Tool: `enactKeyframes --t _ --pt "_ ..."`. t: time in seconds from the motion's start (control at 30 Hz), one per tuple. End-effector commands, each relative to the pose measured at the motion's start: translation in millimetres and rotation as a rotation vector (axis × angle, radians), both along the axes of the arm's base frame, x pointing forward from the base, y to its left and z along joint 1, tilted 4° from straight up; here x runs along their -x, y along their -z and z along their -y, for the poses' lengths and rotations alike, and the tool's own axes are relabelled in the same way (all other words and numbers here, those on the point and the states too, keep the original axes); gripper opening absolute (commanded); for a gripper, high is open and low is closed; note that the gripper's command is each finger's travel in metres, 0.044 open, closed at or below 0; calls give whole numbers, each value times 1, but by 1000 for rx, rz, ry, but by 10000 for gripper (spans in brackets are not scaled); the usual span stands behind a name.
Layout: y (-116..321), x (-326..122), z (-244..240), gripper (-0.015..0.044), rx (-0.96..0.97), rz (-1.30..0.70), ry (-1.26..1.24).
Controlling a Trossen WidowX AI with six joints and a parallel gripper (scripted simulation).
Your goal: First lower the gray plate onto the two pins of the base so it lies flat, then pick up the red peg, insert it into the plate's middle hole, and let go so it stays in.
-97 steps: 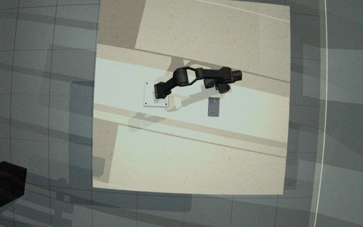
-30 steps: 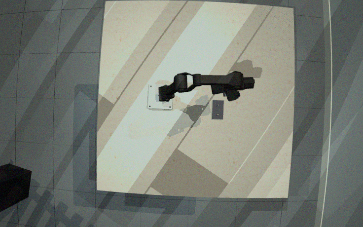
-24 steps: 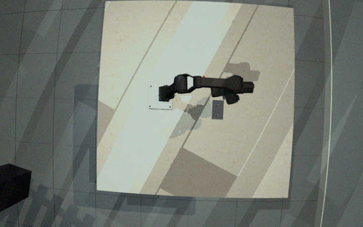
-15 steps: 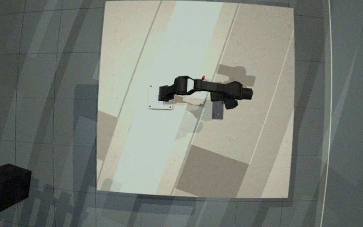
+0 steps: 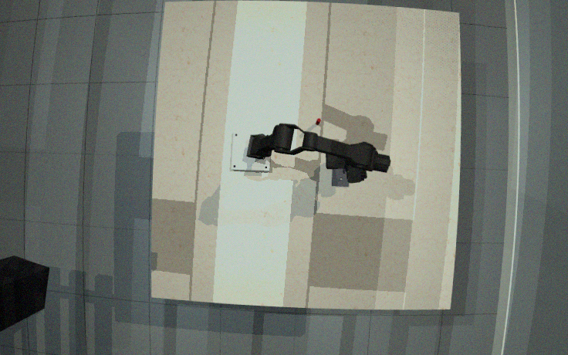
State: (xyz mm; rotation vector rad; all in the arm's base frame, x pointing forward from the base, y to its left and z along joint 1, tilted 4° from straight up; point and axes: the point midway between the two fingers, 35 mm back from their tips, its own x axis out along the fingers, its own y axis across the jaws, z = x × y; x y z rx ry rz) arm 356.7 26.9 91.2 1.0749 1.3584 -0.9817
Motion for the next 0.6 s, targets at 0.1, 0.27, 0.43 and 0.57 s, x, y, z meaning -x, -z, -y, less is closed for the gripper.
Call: enactKeyframes --t 0.1,0.27,0.43,0.57 --pt "11 2 18 0 4 -1 27" --pt "20 5 32 0 5 -3 51" --pt "25 7 41 0 6 -4 69" --pt "25 7 41 0 6 -4 69"
